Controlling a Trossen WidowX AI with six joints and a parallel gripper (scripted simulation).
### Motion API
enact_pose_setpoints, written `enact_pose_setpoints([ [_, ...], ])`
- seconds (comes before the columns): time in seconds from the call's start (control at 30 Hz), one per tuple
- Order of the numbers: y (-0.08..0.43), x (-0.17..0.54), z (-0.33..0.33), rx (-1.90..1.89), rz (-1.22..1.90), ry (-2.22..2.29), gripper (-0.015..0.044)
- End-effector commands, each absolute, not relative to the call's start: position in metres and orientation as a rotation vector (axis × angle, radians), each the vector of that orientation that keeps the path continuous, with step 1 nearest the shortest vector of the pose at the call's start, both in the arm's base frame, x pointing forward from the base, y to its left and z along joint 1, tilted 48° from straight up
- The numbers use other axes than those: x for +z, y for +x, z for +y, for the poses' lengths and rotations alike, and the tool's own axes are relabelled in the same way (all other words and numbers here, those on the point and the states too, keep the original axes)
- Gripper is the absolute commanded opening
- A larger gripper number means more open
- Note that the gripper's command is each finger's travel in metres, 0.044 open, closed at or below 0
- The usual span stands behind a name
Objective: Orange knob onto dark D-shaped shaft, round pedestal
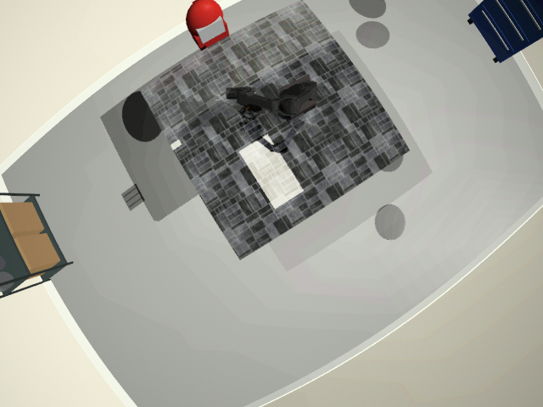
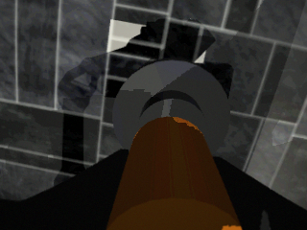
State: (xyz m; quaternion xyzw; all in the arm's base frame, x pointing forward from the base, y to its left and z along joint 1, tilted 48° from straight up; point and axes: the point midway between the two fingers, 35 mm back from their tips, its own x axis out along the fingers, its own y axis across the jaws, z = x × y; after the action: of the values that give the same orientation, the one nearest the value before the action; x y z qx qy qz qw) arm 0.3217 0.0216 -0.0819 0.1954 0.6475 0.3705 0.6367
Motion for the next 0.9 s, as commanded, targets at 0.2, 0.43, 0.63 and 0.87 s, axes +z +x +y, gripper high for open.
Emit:
enact_pose_setpoints([
  [0.2, 0.3235, -0.0821, 0.0201, 0.872, 1.45, 0.415, 0.0],
  [0.43, 0.3255, -0.0824, 0.0191, 0.872, 1.45, 0.415, 0.0],
  [0.63, 0.3255, -0.0811, 0.0201, 0.872, 1.45, 0.415, 0.0],
  [0.87, 0.3232, -0.0825, 0.0211, 0.872, 1.45, 0.415, 0.0],
])
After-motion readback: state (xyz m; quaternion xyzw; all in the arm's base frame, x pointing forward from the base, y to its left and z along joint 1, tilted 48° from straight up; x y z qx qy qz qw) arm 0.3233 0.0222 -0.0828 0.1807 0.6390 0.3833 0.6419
